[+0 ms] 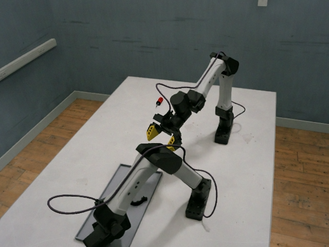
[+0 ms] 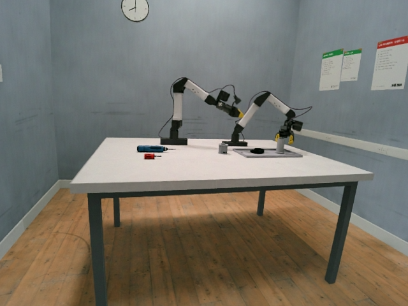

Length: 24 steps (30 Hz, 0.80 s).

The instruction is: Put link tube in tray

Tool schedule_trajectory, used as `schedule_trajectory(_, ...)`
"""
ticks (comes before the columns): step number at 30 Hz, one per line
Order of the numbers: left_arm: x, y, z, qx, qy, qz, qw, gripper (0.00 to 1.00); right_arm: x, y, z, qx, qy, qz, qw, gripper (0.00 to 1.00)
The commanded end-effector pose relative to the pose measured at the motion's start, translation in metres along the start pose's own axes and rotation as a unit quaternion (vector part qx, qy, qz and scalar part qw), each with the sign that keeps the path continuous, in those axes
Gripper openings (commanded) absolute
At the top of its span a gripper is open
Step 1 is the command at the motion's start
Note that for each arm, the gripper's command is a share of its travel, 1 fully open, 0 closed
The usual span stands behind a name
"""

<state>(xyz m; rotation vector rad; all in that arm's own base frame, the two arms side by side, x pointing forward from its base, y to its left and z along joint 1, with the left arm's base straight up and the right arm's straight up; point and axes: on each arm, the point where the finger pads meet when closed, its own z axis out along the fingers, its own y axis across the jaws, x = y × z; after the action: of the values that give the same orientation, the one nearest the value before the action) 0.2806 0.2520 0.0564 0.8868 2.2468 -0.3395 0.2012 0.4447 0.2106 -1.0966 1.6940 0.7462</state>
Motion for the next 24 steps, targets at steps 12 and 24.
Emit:
schedule_trajectory(12,-0.024,-0.005,-0.043,-0.034,0.111,-0.144,0.983,0.77,-0.007,-0.001,-0.002,0.002,-0.010,0.001,1.000,1.00)
schedule_trajectory(24,-0.057,-0.020,-0.048,-0.155,0.186,-0.326,0.914,0.77,-0.007,-0.001,-0.002,0.002,-0.010,0.001,1.000,1.00)
